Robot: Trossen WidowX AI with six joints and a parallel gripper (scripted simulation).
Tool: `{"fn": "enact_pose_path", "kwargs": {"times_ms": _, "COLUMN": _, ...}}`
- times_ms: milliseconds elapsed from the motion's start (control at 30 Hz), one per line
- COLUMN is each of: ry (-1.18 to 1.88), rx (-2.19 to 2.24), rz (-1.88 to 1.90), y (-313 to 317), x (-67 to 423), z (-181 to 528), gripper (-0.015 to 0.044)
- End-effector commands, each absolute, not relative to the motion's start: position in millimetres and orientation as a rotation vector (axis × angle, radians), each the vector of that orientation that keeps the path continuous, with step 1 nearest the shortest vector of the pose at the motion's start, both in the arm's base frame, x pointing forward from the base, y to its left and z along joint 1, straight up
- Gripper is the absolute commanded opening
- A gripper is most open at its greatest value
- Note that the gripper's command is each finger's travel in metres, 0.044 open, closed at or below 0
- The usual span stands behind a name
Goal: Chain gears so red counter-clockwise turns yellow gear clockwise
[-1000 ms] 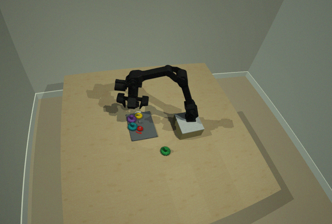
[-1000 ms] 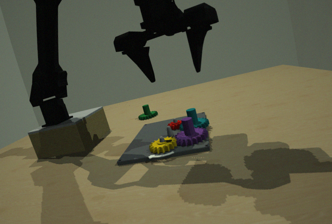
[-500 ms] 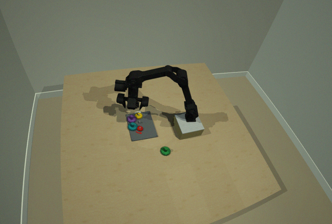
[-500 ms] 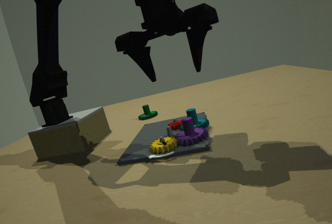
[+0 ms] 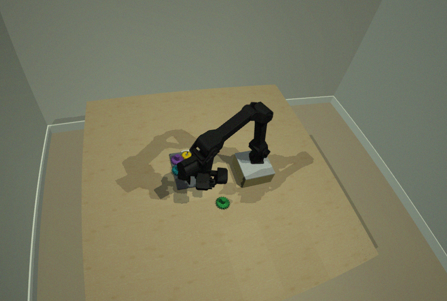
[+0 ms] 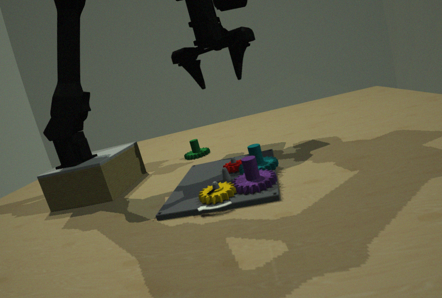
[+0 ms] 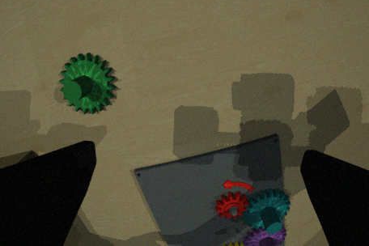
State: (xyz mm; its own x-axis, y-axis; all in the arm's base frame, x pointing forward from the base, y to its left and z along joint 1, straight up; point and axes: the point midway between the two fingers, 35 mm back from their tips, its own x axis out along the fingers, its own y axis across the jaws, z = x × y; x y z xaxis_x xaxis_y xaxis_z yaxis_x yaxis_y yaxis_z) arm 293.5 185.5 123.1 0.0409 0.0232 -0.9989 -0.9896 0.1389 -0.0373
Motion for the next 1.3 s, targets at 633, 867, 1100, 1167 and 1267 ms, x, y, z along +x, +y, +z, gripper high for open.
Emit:
{"fn": "enact_pose_path", "kwargs": {"times_ms": 633, "ry": 1.24, "rx": -1.094, "rz": 1.101, "y": 274, "x": 155, "z": 135, "gripper": 0.044}}
{"fn": "enact_pose_path", "kwargs": {"times_ms": 867, "ry": 1.24, "rx": -1.094, "rz": 1.101, "y": 274, "x": 155, "z": 135, "gripper": 0.044}}
{"fn": "enact_pose_path", "kwargs": {"times_ms": 1100, "ry": 1.24, "rx": -1.094, "rz": 1.101, "y": 274, "x": 155, "z": 135, "gripper": 0.044}}
{"fn": "enact_pose_path", "kwargs": {"times_ms": 1167, "ry": 1.24, "rx": -1.094, "rz": 1.101, "y": 274, "x": 155, "z": 135, "gripper": 0.044}}
{"fn": "enact_pose_path", "kwargs": {"times_ms": 1267, "ry": 1.24, "rx": -1.094, "rz": 1.101, "y": 274, "x": 155, "z": 135, "gripper": 0.044}}
